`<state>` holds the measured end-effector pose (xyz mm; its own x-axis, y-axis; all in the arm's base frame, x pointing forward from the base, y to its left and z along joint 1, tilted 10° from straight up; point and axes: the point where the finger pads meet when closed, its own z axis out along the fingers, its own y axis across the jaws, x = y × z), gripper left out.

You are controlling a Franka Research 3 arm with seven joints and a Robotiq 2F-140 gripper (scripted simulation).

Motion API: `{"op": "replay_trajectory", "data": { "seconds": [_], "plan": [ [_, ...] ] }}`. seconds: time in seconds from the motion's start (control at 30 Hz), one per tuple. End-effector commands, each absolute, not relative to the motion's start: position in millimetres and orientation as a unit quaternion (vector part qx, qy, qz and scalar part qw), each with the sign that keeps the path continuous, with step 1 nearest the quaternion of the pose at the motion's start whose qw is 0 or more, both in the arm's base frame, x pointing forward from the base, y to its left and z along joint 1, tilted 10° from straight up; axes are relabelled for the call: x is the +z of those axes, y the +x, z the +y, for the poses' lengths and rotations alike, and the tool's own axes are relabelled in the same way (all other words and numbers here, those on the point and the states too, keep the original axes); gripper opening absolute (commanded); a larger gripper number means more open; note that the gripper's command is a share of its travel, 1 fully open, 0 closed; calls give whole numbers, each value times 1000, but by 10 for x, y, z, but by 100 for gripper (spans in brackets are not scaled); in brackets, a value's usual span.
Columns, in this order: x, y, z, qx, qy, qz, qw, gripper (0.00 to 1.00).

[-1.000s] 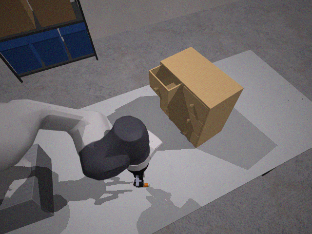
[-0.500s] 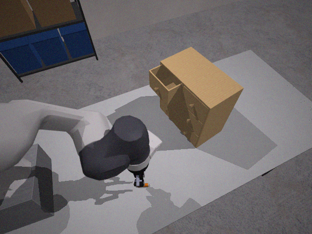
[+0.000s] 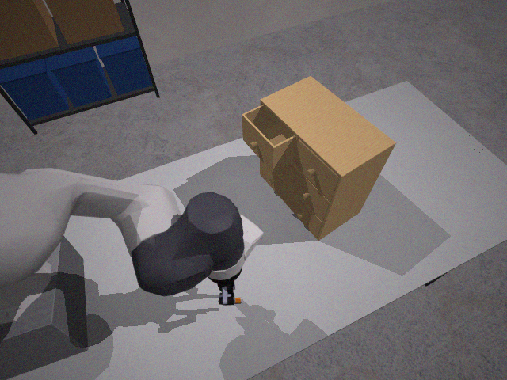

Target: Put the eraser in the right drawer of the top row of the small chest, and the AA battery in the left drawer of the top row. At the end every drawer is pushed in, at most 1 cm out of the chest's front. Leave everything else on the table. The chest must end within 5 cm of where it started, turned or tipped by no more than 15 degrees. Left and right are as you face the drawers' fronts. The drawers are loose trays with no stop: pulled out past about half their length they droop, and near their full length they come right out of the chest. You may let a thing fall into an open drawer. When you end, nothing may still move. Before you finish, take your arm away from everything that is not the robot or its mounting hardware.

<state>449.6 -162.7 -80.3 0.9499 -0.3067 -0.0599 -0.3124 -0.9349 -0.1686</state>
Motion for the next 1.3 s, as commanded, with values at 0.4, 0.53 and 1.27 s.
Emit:
{"op": "replay_trajectory", "data": {
  "seconds": [0.4, 0.53, 1.27],
  "plan": [
    [-1118, 4527, -1575, 12, -983, 159, 88, 17],
    [-1172, 4528, -1565, 12, -983, 159, 88, 17],
    [-1191, 4528, -1562, 12, -983, 159, 88, 17]
  ]
}}
